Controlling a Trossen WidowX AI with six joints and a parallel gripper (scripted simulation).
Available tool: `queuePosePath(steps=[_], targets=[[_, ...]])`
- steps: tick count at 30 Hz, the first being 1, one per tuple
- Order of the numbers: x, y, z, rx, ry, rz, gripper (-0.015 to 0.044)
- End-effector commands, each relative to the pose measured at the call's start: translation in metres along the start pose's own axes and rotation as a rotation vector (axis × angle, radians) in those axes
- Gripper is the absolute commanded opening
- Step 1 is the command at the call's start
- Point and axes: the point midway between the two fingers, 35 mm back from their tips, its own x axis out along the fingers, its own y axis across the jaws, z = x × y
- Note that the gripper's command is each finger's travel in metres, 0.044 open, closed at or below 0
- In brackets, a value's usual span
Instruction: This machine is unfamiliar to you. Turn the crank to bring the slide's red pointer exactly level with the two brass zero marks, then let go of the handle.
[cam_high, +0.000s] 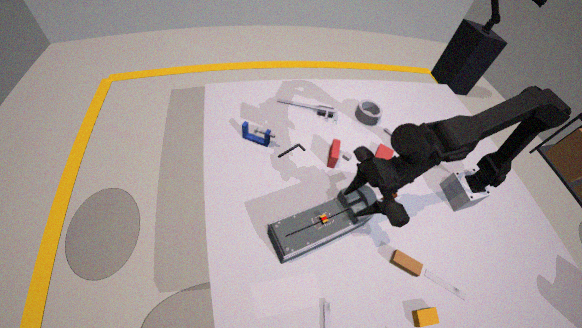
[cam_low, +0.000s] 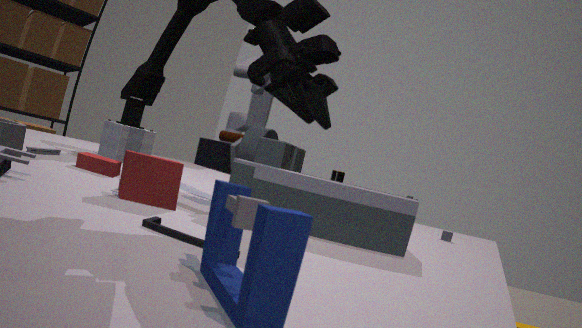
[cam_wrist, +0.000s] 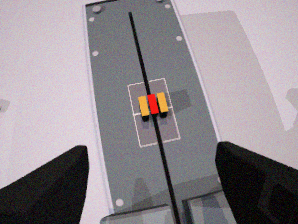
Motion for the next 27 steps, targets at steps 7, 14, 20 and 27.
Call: queuePosePath(steps=[7,14,20,27], targets=[[0.0,0.0,0.0,0.0,0.0,0.0,0.0],[0.0,0.0,0.0,0.0,0.0,0.0,0.0],[0.0,0.0001,0.0,0.0,0.0,0.001,0.0],[0.0,0.0001,0.0,0.0,0.0,0.001,0.0]])
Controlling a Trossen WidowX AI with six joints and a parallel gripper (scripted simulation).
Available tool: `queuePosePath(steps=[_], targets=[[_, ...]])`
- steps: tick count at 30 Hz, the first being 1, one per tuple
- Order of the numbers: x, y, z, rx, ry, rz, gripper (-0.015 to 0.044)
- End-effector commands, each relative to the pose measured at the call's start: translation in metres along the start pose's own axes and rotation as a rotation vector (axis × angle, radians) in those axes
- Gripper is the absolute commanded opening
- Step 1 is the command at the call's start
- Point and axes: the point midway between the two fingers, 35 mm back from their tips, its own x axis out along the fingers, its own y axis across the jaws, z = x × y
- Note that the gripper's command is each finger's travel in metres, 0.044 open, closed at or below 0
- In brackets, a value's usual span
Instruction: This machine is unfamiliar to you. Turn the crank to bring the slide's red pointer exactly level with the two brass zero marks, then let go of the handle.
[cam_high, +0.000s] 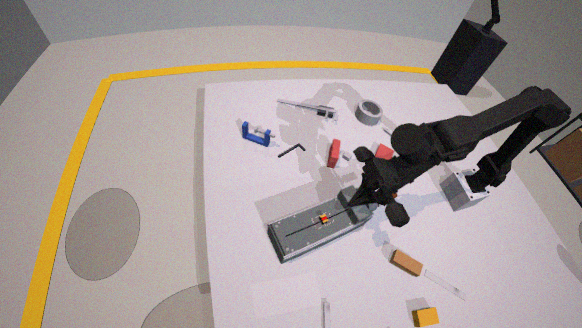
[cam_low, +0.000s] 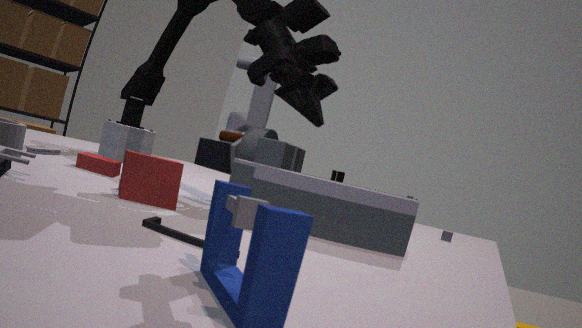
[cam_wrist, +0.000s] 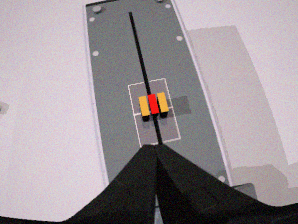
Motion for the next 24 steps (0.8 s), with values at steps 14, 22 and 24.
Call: queuePosePath(steps=[14,22,24], targets=[[0.0,0.0,0.0,0.0,0.0,0.0,0.0341],[0.0,0.0,0.0,0.0,0.0,0.0,0.0361],[0.0,0.0,0.0,0.0,0.0,0.0,0.0309]])
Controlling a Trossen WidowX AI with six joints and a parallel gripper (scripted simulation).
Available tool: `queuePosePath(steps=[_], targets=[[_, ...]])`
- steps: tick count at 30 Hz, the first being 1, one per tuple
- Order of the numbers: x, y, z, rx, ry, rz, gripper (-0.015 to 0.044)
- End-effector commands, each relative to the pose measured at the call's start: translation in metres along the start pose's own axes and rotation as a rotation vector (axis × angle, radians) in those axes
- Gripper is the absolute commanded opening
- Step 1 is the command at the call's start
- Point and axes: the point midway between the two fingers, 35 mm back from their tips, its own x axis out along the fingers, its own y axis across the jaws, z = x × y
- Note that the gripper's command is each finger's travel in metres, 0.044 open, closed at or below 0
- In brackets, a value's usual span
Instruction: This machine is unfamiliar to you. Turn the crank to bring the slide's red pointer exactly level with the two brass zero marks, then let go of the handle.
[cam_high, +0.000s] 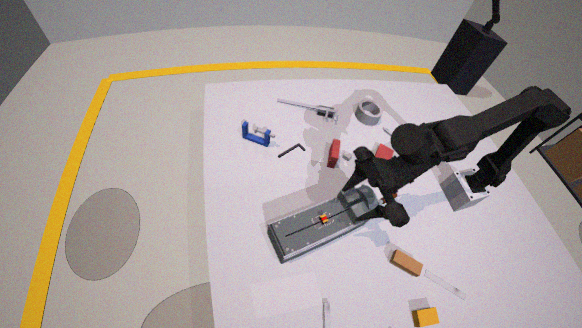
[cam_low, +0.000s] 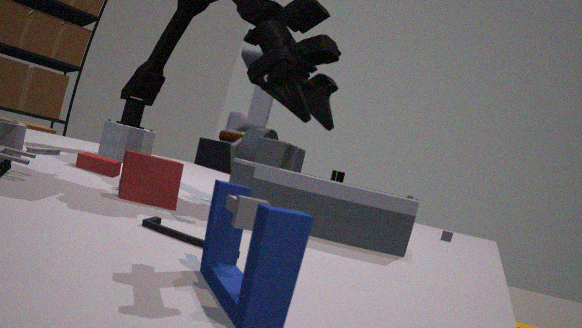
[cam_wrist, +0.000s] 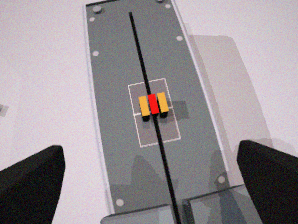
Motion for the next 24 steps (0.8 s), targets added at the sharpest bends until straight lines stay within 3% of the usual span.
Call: queuePosePath(steps=[1,12,24], targets=[[0.0,0.0,0.0,0.0,0.0,0.0,0.0282],[0.0,0.0,0.0,0.0,0.0,0.0,0.0],[0.0,0.0001,0.0,0.0,0.0,0.0,0.0]])
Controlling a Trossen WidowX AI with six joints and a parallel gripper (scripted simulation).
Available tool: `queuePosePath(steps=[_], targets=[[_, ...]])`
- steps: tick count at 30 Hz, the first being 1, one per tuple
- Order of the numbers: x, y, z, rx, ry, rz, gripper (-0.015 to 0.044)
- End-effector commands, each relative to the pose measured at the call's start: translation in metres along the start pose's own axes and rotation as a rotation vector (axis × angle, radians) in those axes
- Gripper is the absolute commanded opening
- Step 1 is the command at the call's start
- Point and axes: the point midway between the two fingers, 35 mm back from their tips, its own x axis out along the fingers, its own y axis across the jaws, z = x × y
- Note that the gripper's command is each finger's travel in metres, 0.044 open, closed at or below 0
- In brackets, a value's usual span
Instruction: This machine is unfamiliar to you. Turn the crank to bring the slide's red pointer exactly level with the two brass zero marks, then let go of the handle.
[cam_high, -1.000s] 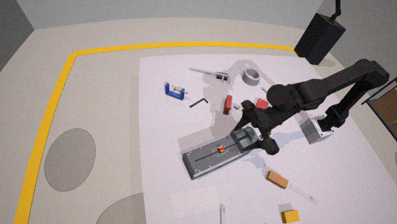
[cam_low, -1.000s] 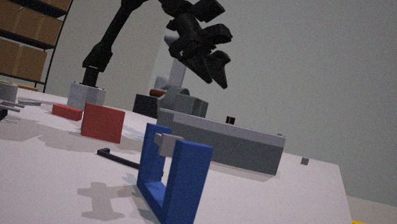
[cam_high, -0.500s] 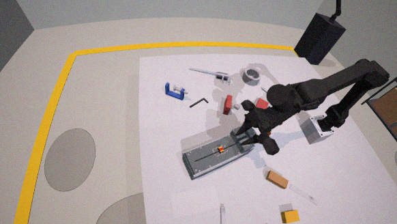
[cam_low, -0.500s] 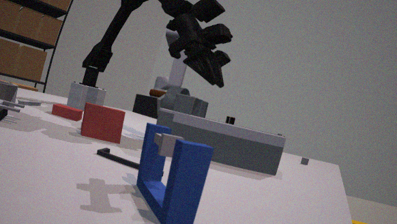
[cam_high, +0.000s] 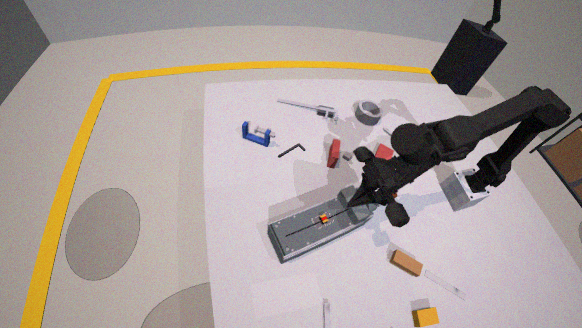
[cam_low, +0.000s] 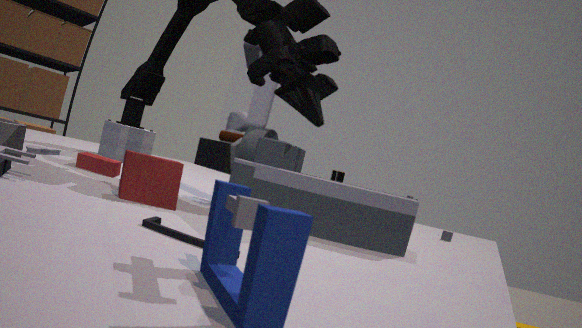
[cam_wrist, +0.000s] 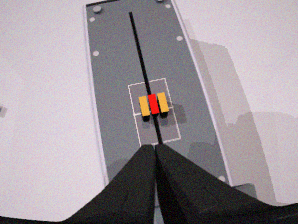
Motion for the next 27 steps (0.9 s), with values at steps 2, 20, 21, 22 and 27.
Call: queuePosePath(steps=[2,20,21,22,27], targets=[[0.0,0.0,0.0,0.0,0.0,0.0,0.0],[0.0,0.0,0.0,0.0,0.0,0.0,0.0289],[0.0,0.0,0.0,0.0,0.0,0.0,0.0315],[0.0,0.0,0.0,0.0,0.0,0.0,0.0341],[0.0,0.0,0.0,0.0,0.0,0.0,0.044]])
